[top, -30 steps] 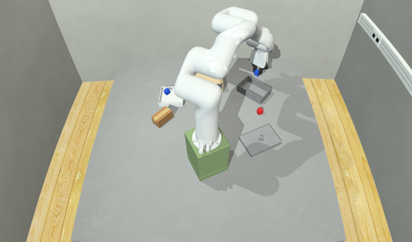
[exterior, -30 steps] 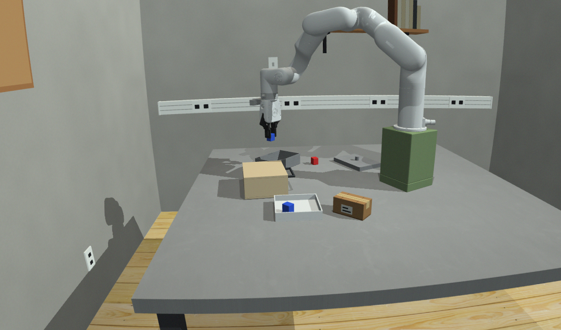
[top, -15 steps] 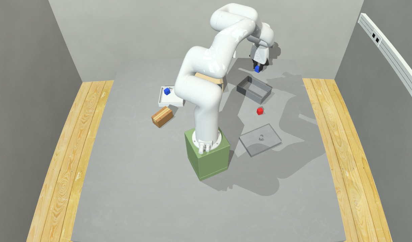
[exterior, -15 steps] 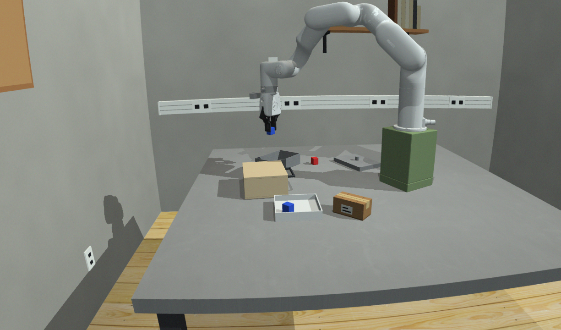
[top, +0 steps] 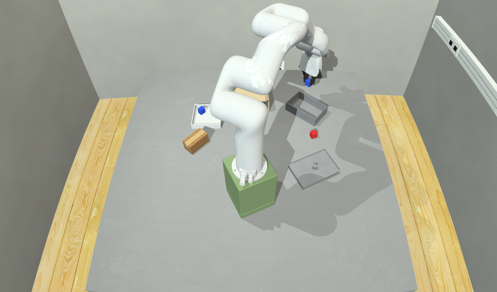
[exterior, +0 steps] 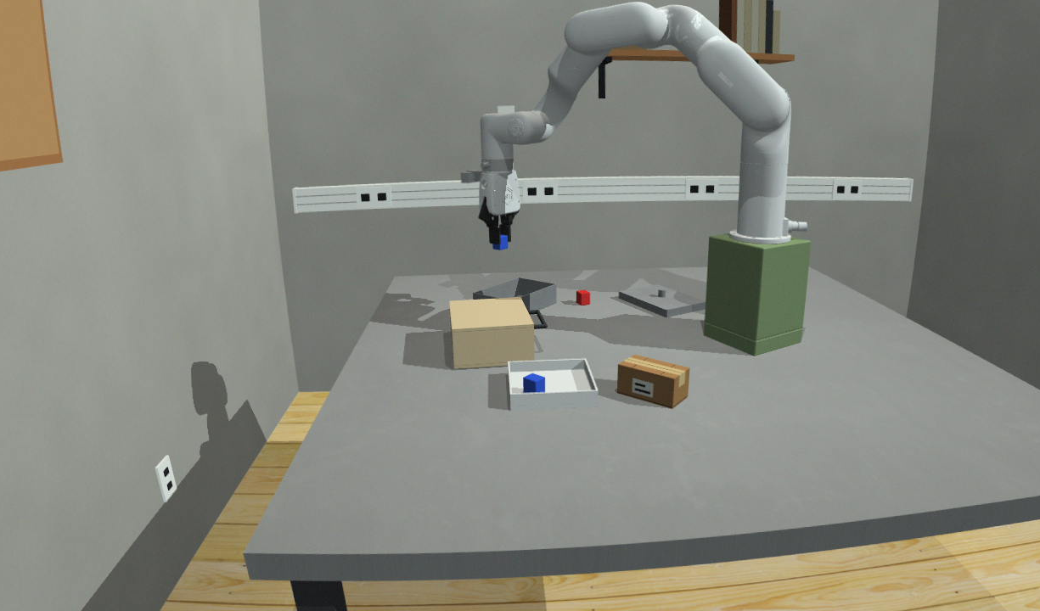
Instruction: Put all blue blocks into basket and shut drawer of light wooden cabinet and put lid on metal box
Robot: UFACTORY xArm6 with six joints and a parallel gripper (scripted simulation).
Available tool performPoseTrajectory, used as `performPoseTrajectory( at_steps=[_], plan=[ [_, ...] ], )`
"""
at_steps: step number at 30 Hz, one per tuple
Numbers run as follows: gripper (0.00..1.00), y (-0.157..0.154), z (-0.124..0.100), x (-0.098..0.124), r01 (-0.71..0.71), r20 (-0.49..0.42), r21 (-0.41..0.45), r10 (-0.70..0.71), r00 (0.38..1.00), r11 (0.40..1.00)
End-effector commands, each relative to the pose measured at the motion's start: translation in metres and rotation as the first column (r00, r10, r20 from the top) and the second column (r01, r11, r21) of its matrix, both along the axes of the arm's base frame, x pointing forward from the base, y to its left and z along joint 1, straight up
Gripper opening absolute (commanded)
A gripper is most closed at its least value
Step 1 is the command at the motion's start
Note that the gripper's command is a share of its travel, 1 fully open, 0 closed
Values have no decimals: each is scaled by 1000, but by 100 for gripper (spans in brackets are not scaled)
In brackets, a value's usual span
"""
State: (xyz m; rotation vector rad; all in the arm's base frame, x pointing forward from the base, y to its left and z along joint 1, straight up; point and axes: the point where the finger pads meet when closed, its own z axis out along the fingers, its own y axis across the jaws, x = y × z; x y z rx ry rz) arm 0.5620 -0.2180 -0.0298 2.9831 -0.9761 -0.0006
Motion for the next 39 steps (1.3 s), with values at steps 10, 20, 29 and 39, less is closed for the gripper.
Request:
performPoseTrajectory(
  at_steps=[10, 20, 29, 39],
  plan=[
    [0, 102, 2, 16, 316, 6, -2, -316, 949, 949],
    [0, 223, 1, 4, 695, 1, 8, -695, 719, 719],
    [0, 311, 0, -23, 894, -9, 12, -894, 448, 448],
    [0, 409, -1, -72, 997, -4, 6, -997, 75, 75]
  ],
)
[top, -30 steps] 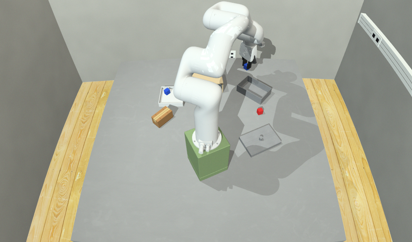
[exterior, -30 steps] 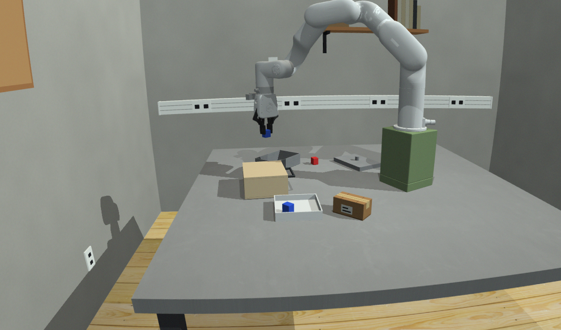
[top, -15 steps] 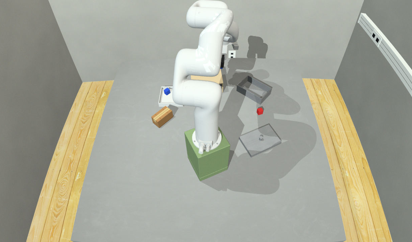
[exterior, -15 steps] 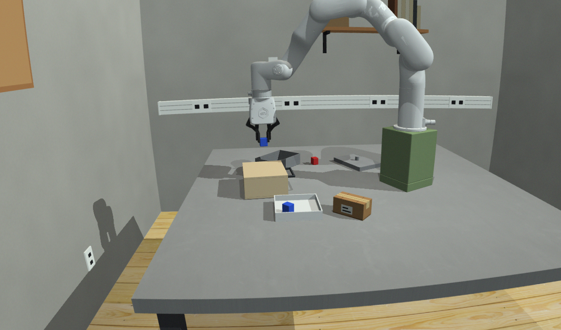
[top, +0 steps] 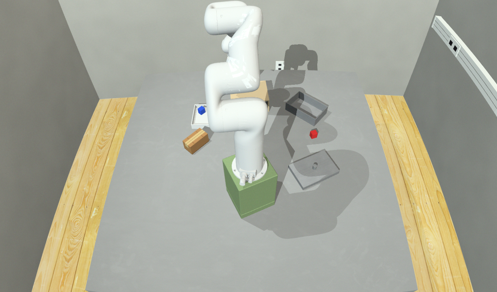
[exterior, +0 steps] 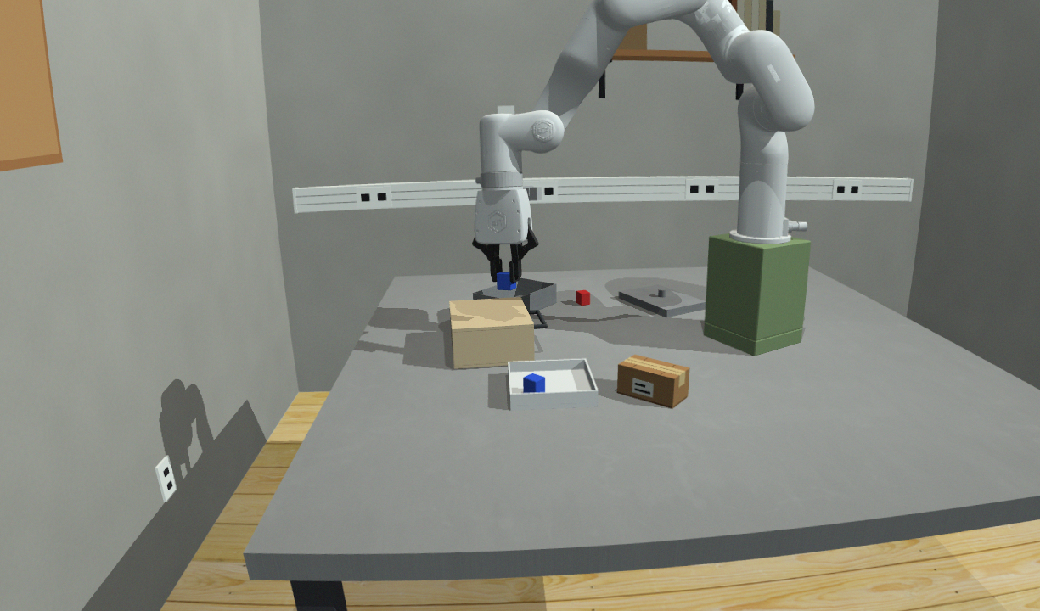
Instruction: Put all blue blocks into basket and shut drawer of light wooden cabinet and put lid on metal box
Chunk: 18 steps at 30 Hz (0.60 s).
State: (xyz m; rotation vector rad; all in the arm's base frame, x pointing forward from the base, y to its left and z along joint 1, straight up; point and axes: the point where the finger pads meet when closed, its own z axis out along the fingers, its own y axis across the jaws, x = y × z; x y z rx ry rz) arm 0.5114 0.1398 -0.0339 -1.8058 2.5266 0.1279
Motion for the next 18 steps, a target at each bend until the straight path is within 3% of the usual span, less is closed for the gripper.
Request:
performPoseTrajectory(
  at_steps=[1, 2, 3, 6, 18],
  plan=[
    [0, 51, 3, -22, 226, 22, -81, -225, 974, 971],
    [0, 51, 3, -22, 226, 22, -81, -225, 974, 971],
    [0, 79, 3, -36, 275, 26, -90, -274, 961, 957],
    [0, 99, 4, -48, 309, 26, -90, -308, 951, 947],
    [0, 103, 4, -51, 325, 26, -90, -324, 946, 941]
  ],
)
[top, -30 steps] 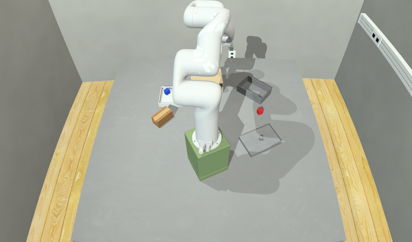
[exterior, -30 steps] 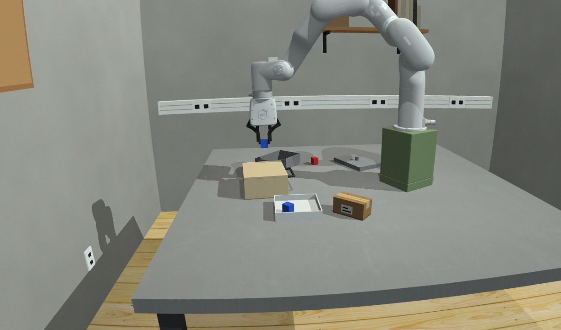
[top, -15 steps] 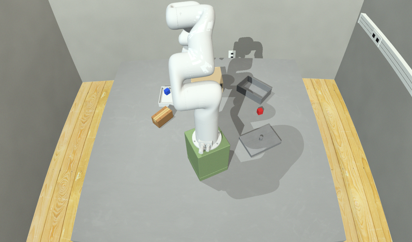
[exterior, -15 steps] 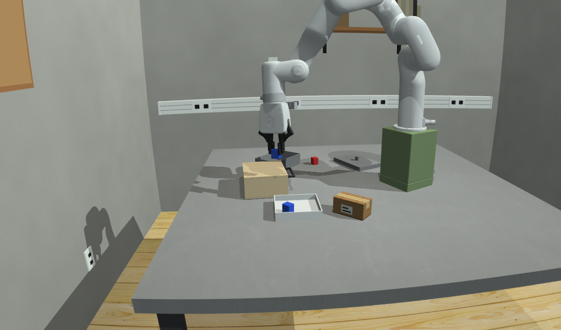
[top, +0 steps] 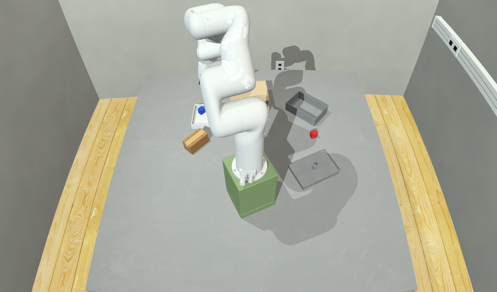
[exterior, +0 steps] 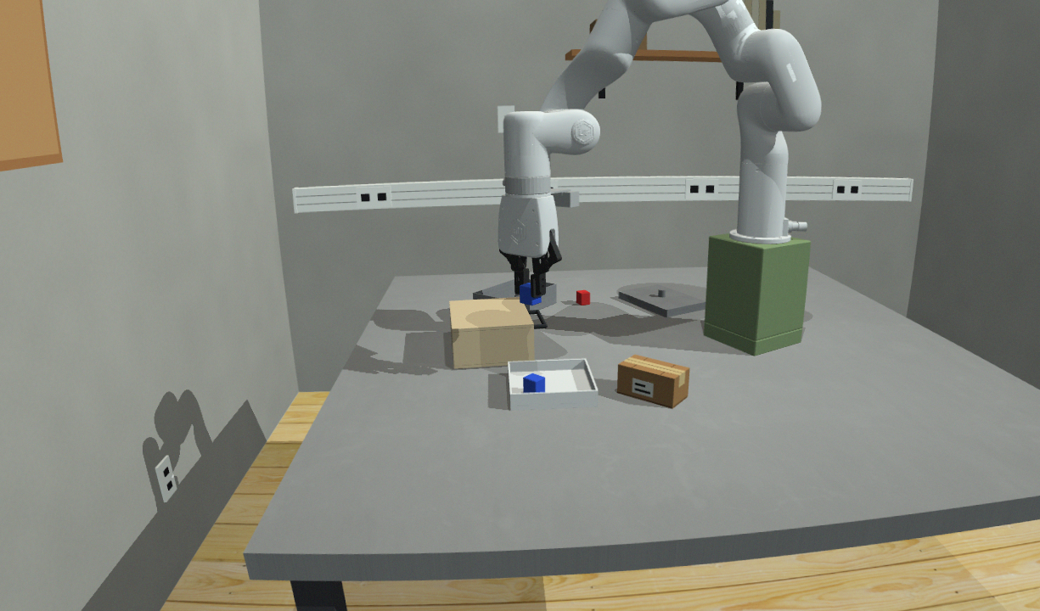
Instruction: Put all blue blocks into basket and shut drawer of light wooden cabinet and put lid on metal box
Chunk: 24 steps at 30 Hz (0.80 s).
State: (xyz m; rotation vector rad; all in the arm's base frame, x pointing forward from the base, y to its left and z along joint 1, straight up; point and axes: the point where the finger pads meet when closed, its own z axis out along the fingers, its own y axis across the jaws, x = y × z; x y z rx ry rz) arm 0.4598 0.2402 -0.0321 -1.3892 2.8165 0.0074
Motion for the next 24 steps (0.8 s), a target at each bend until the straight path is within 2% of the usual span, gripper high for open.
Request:
performPoseTrajectory(
  at_steps=[1, 24],
  plan=[
    [0, 2, 2, 1, 6, 5, -10, -6, 1000, 1000],
    [0, 2, -1, 1, 7, 5, -10, -7, 1000, 1000]
  ],
)
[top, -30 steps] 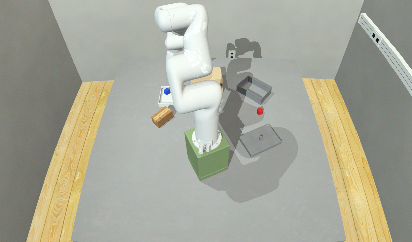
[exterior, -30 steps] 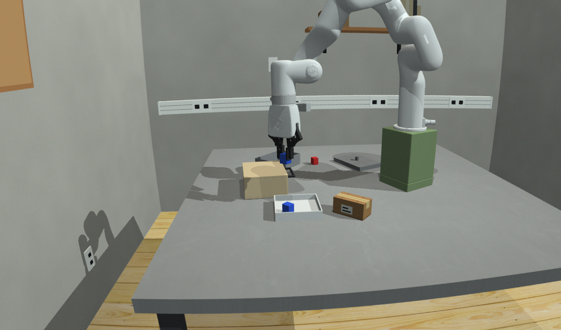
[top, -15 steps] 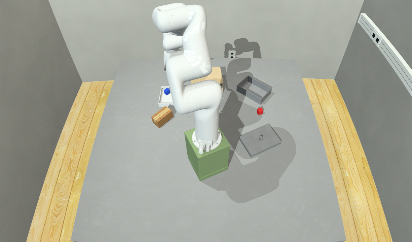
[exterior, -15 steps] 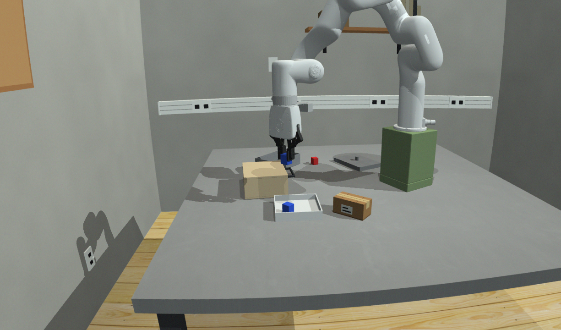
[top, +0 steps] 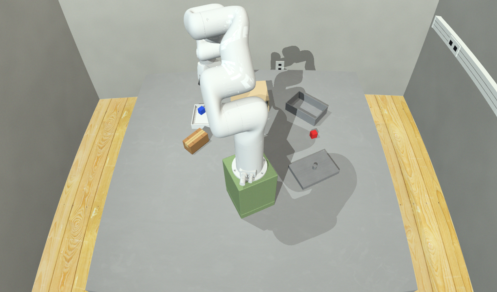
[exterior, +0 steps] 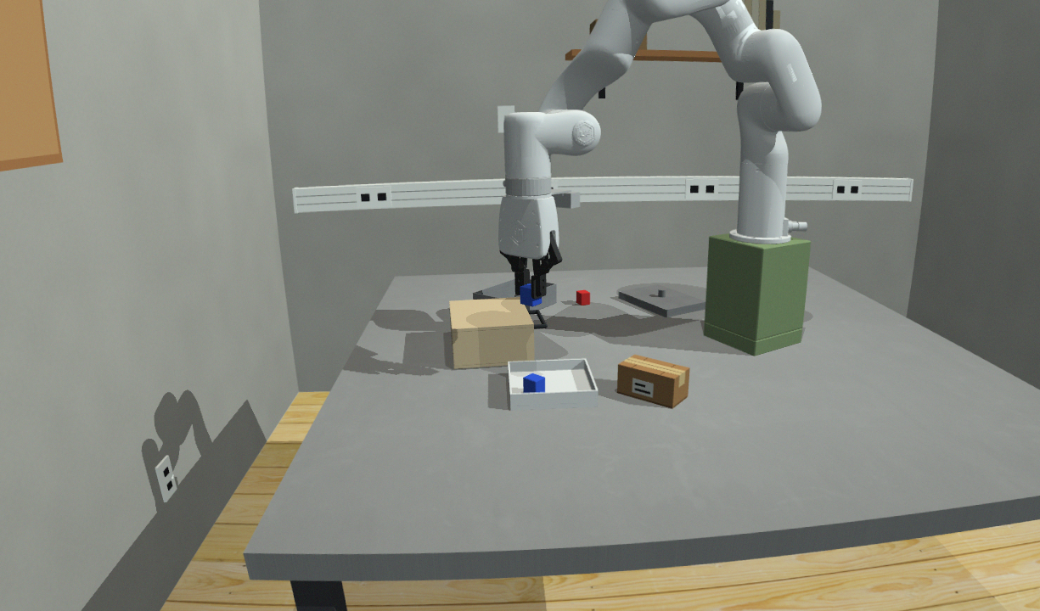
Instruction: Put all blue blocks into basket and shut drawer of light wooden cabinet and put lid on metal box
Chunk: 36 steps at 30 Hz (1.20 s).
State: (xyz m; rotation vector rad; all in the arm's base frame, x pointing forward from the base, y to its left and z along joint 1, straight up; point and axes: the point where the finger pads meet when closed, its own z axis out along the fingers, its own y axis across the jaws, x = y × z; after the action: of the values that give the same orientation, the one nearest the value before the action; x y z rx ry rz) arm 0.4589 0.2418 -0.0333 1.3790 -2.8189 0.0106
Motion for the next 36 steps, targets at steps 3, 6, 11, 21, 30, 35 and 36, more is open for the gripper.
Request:
performPoseTrajectory(
  at_steps=[3, 6, 11, 21, 30, 35, 36],
  plan=[
    [0, 1, -1, 2, 0, 4, 2, 0, 1000, 1000],
    [0, 1, -3, 2, 0, 4, 2, 0, 1000, 1000],
    [0, 1, -6, 2, 0, 4, 2, 0, 1000, 1000],
    [0, 1, -18, 2, 0, 4, 2, 0, 1000, 1000],
    [0, 1, -30, 2, 0, 4, 2, 0, 1000, 1000],
    [0, 1, -40, 2, 0, 4, 2, 0, 1000, 1000],
    [0, 1, -42, 2, 0, 4, 2, 0, 1000, 1000]
  ],
)
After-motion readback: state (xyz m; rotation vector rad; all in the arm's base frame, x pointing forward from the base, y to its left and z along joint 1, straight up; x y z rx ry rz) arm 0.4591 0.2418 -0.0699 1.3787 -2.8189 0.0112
